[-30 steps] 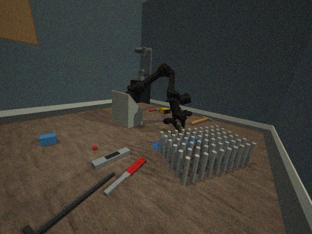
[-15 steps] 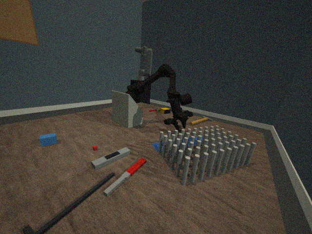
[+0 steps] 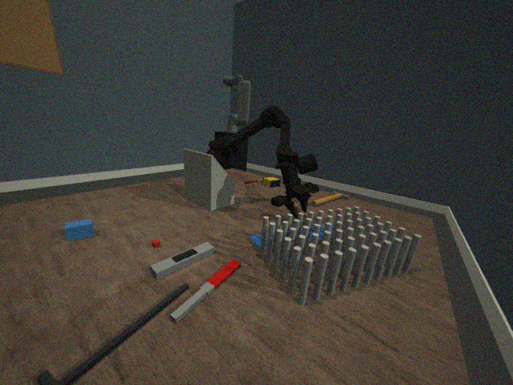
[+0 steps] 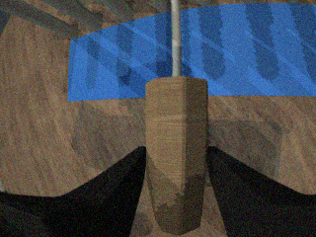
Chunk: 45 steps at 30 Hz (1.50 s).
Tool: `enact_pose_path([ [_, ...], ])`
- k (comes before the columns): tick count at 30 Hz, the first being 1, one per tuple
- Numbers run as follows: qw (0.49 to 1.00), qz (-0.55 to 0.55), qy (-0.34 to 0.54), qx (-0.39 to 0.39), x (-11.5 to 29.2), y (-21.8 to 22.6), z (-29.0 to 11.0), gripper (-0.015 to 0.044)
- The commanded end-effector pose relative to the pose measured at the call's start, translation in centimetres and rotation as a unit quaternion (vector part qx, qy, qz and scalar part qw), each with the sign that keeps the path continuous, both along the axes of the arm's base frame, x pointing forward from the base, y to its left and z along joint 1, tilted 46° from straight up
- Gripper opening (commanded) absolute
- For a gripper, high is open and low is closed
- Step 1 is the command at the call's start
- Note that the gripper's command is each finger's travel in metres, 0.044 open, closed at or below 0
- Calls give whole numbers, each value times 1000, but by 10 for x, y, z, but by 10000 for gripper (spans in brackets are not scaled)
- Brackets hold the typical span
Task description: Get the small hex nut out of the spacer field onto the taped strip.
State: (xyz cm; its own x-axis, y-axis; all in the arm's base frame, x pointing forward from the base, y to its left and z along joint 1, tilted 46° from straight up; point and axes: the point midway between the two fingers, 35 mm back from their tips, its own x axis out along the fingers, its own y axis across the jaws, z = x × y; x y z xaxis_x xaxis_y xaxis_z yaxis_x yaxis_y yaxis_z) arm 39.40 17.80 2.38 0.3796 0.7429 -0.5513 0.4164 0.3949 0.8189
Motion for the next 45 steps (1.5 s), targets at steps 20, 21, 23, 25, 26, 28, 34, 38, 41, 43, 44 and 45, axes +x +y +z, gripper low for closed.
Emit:
enact_pose_path([
  [20, 1000, -1, -4, 1, 17, -7, -3, 0],
  [21, 1000, -1, -4, 1, 17, -7, -4, 0],
  [23, 1000, -1, -4, 1, 18, -8, -4, 0],
  [25, 1000, -1, -4, 1, 19, -8, -4, 0],
  [26, 1000, -1, -4, 1, 20, -9, -5, 0],
  [28, 1000, -1, -4, 1, 21, -9, -5, 0],
  [34, 1000, -1, -4, 1, 23, -10, -6, 0],
  [38, 1000, -1, -4, 1, 23, -8, -7, 0],
  [41, 1000, -1, -4, 1, 23, -6, -9, 0],
  [43, 1000, -1, -4, 1, 23, -5, -10, 0],
  [44, 1000, -1, -4, 1, 23, -4, -11, 0],
  [45, 1000, -1, -4, 1, 23, -3, -12, 0],
])
